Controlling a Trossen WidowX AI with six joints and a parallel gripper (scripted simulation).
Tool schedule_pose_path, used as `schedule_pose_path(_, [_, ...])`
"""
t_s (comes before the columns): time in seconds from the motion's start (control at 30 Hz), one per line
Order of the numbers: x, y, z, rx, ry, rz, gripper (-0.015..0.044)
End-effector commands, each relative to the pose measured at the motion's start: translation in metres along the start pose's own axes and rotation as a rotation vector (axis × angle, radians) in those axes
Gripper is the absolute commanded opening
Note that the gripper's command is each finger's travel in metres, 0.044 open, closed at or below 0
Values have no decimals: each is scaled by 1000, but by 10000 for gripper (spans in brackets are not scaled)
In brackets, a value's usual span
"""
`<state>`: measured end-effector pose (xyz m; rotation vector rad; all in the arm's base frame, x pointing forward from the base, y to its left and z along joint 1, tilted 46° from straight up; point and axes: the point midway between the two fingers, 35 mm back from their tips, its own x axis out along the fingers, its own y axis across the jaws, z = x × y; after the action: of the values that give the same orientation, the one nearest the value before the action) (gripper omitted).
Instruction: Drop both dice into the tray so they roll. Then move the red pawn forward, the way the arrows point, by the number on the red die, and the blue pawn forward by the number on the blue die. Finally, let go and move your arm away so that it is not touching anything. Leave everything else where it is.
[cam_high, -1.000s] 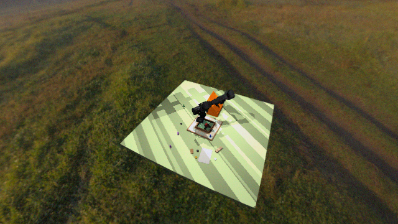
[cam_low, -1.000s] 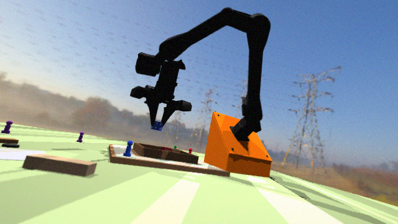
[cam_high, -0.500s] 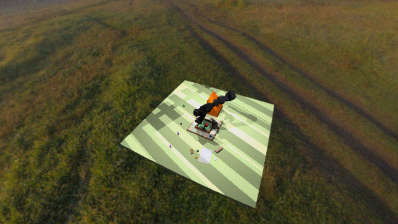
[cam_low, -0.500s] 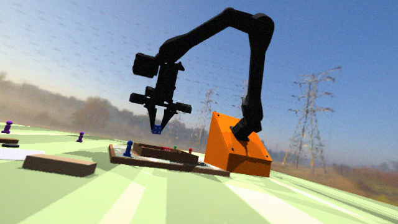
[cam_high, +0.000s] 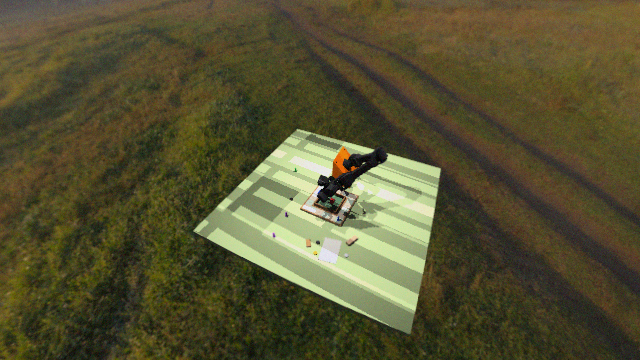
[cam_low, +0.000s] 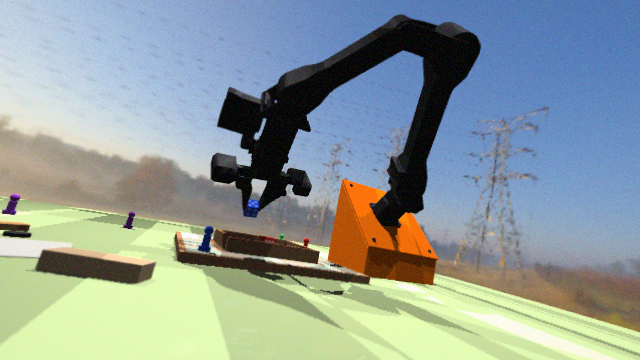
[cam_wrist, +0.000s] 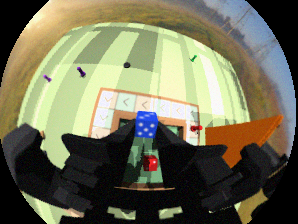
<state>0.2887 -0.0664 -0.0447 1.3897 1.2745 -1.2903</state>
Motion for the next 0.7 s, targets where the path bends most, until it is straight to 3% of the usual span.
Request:
schedule_pose_path(0.0, [0,-1,-1,23,-136,42,0])
schedule_pose_path(0.2, [-4,0,-1,31,-181,63,0])
schedule_pose_path(0.37, [-50,9,1,31,-182,63,0])
schedule_pose_path(0.67, [-48,6,0,31,-182,63,0])
